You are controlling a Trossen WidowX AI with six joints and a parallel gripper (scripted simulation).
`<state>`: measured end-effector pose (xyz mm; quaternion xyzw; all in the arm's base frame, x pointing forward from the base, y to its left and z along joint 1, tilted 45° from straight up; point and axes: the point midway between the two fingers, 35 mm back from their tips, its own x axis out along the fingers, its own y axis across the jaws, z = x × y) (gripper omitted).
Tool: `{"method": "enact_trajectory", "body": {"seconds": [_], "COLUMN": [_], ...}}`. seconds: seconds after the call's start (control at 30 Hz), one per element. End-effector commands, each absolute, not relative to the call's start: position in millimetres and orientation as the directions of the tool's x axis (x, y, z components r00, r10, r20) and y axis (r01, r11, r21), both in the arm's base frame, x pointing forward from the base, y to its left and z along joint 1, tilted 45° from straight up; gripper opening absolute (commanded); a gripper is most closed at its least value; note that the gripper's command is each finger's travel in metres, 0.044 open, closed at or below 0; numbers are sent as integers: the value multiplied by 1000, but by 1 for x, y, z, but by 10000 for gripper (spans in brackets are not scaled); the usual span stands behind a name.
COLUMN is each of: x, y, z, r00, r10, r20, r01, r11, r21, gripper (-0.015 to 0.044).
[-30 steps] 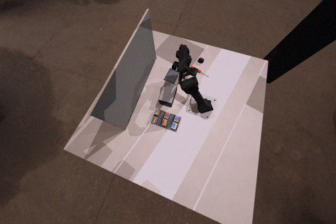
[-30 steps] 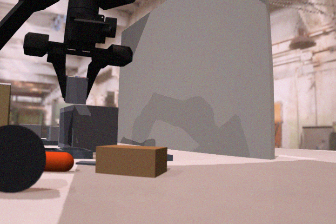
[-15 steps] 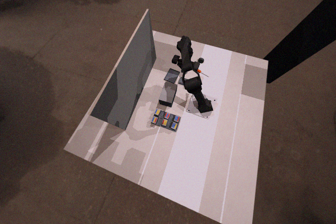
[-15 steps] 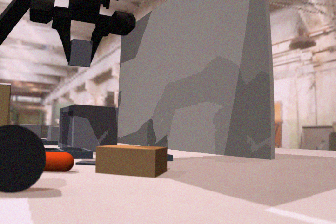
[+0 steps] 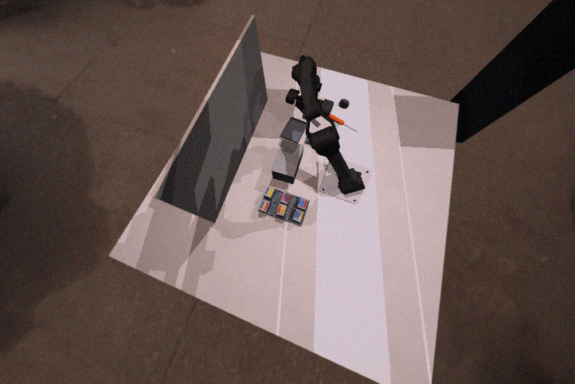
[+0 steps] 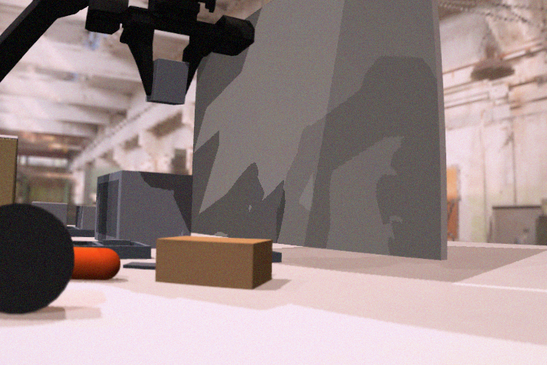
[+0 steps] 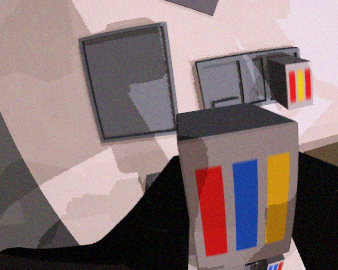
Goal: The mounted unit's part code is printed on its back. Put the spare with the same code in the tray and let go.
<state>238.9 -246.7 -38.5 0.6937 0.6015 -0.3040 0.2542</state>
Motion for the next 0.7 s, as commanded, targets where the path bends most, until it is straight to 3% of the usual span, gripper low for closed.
{"method": "enact_trajectory", "body": {"seconds": [0.0,0.67], "x": [251,302], "y": [-251,-257], "z": [-40,-44], "r00": [97,99], "r10": [679,681], "r20": [-727,-725], "r01": [988,988], "r11": [-153,-153], "r21": [-11,-8], "gripper": [0,0]}}
